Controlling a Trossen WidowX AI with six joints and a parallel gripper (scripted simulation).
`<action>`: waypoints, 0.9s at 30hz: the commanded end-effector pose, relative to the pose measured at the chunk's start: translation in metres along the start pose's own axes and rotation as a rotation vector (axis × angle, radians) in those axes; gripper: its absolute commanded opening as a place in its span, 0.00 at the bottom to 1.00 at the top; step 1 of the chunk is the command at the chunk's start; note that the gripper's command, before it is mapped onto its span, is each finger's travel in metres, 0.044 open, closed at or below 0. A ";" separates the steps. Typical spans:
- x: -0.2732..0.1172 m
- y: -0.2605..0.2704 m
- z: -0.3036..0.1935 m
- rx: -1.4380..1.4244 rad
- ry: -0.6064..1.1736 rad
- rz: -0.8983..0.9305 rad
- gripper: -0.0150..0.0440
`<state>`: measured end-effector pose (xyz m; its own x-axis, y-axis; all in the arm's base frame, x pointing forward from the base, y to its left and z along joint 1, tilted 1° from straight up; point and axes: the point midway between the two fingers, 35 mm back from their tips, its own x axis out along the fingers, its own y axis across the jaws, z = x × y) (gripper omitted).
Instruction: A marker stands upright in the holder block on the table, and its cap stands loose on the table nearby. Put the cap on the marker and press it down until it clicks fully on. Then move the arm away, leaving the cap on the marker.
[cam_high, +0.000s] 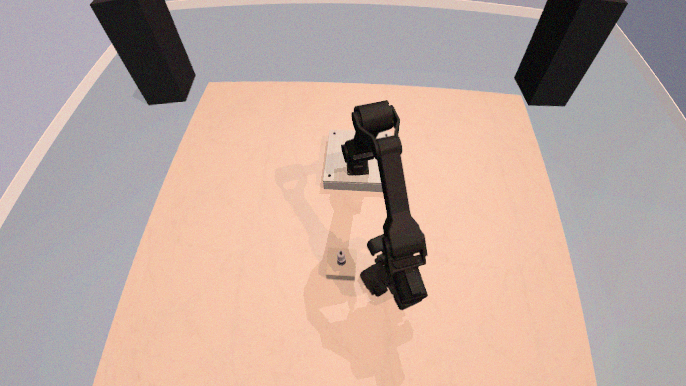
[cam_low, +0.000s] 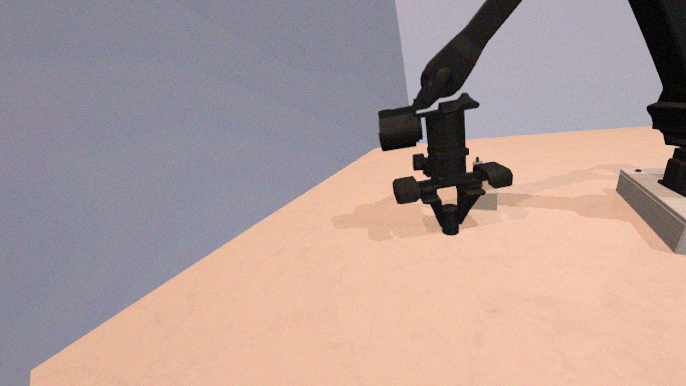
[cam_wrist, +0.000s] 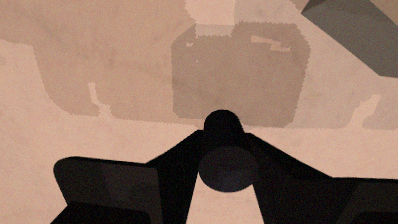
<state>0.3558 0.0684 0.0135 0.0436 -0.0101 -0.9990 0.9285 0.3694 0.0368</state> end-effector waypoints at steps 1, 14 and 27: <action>-0.007 0.000 0.001 -0.004 -0.004 -0.001 0.26; -0.051 0.001 0.000 -0.004 -0.004 -0.001 0.25; -0.074 -0.016 0.025 -0.004 -0.007 -0.003 0.25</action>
<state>0.3499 0.0507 0.0831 0.0459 -0.0122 -0.9989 0.9268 0.3736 0.0380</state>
